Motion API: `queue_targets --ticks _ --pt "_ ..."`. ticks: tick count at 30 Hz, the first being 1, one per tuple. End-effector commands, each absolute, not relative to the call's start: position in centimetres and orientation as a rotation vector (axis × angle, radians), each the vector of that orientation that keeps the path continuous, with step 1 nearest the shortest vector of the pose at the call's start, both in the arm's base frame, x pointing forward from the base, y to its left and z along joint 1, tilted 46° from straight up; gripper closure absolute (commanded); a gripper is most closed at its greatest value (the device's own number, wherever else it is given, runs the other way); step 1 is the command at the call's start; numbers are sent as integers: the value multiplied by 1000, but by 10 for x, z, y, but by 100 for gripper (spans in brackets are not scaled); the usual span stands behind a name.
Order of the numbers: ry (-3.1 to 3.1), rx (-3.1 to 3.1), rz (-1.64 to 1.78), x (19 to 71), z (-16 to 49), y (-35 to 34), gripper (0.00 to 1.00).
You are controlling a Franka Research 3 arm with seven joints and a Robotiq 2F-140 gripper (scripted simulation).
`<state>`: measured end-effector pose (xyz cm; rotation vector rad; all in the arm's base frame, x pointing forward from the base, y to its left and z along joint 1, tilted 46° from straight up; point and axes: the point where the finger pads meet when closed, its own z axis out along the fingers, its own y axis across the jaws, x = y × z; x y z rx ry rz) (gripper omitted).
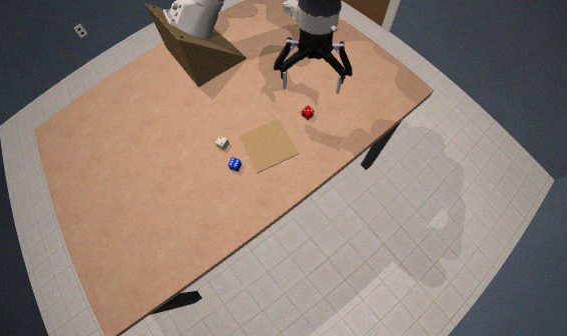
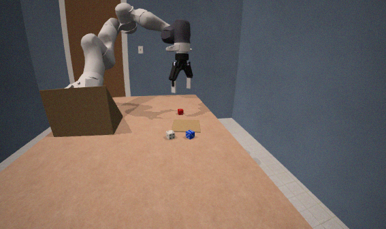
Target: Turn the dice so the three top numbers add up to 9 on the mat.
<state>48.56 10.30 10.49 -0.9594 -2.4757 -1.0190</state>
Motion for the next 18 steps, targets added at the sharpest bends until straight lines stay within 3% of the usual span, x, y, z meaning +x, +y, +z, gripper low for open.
queue_targets --ticks 1,18 --pt "-2455 -965 -1013 482 107 104 0" --pt "-2195 -1315 -897 481 105 105 0"
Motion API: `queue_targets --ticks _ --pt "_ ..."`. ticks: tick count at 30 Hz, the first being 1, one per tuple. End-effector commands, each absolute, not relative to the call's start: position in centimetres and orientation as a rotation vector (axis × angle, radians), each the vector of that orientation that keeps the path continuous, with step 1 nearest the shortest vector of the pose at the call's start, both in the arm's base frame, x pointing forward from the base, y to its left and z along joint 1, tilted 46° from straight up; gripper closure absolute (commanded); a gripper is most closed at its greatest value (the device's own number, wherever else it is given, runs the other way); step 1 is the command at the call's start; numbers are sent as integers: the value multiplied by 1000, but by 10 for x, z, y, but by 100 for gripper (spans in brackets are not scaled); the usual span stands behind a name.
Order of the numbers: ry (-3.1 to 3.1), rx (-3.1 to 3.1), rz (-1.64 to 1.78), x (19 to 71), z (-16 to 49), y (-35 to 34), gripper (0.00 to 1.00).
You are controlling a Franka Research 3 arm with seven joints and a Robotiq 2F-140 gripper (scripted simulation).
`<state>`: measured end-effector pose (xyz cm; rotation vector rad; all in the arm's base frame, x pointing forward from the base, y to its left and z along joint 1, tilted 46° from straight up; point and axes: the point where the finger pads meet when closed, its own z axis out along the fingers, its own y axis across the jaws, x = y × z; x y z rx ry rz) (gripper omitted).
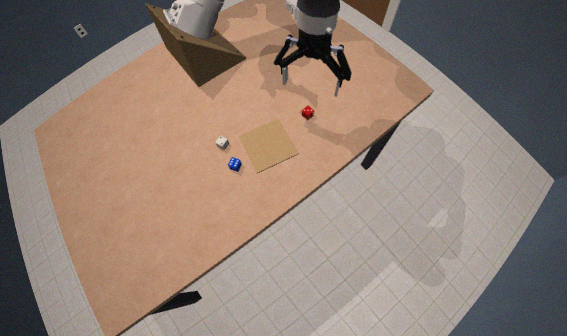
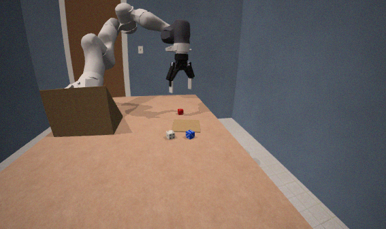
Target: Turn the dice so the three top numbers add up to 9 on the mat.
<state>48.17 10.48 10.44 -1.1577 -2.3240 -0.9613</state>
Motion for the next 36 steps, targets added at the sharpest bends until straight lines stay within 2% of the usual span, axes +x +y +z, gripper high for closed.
queue_targets --ticks 1,36 --pt "-2181 -1331 -891 481 105 105 0" --pt "-1899 -1615 -767 480 104 107 0"
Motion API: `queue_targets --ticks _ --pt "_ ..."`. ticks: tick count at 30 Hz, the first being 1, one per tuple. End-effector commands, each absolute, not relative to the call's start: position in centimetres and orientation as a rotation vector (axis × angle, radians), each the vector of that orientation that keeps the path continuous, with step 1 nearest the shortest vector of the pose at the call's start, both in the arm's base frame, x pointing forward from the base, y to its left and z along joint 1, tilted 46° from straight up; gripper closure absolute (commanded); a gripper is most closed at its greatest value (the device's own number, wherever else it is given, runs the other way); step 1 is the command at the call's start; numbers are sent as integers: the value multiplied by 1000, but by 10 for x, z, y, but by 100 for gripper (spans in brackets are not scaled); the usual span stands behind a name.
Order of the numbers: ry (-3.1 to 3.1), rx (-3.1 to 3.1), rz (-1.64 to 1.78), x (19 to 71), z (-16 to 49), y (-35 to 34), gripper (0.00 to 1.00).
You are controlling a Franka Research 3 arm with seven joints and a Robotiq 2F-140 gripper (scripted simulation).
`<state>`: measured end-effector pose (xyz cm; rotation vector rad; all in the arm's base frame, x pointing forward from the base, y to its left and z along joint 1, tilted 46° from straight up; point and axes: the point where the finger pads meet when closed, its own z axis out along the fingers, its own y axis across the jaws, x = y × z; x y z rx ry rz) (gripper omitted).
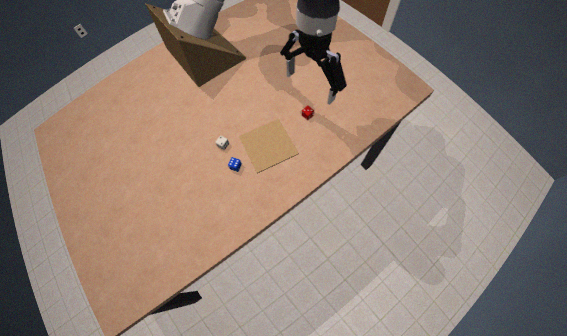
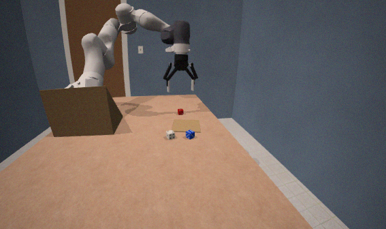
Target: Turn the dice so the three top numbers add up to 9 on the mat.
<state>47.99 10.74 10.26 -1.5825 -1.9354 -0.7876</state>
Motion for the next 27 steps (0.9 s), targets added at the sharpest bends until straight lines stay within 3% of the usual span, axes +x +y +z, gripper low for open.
queue_targets --ticks 1,27 --pt "-1899 -1615 -767 480 104 107 0" --pt "-1866 -1644 -753 480 104 107 0"
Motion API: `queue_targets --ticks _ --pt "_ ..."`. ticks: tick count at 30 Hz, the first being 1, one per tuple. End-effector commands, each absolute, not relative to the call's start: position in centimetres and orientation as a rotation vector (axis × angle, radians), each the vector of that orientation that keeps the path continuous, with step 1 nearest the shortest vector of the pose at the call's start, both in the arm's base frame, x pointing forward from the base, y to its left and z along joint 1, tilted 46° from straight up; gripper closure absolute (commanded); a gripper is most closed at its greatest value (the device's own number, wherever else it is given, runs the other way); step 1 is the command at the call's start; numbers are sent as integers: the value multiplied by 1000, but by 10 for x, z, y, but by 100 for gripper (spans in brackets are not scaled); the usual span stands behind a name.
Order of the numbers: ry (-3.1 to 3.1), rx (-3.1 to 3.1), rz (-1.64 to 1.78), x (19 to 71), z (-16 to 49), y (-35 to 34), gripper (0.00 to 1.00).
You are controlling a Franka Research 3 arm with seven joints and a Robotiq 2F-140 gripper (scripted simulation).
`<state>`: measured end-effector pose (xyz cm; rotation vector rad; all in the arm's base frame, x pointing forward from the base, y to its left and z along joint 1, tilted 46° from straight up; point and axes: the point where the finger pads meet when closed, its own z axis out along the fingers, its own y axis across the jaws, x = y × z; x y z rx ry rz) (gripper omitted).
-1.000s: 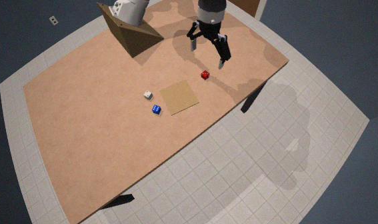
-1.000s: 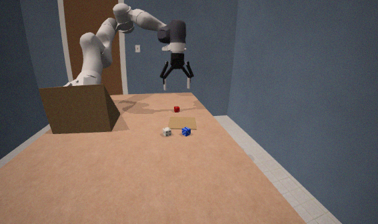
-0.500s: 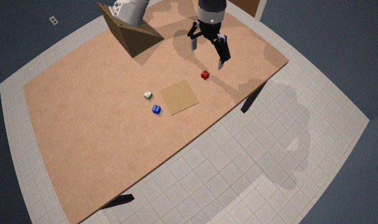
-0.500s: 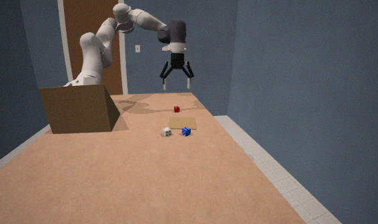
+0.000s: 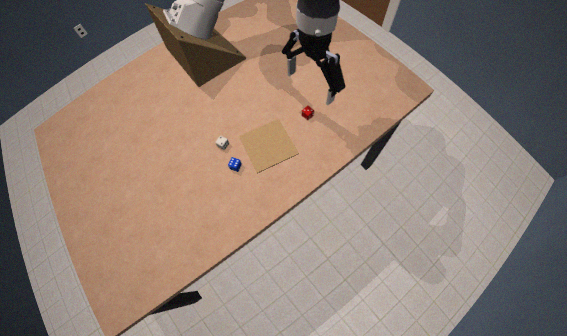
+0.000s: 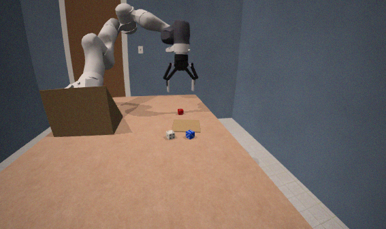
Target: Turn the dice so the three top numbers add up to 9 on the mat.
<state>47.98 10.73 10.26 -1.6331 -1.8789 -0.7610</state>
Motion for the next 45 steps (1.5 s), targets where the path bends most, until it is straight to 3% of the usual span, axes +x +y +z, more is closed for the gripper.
queue_targets --ticks 1,26,45 --pt "-1866 -1644 -753 480 104 107 0" --pt "-1879 -1632 -759 480 103 107 0" --pt "-2223 -1279 -912 479 102 109 0"
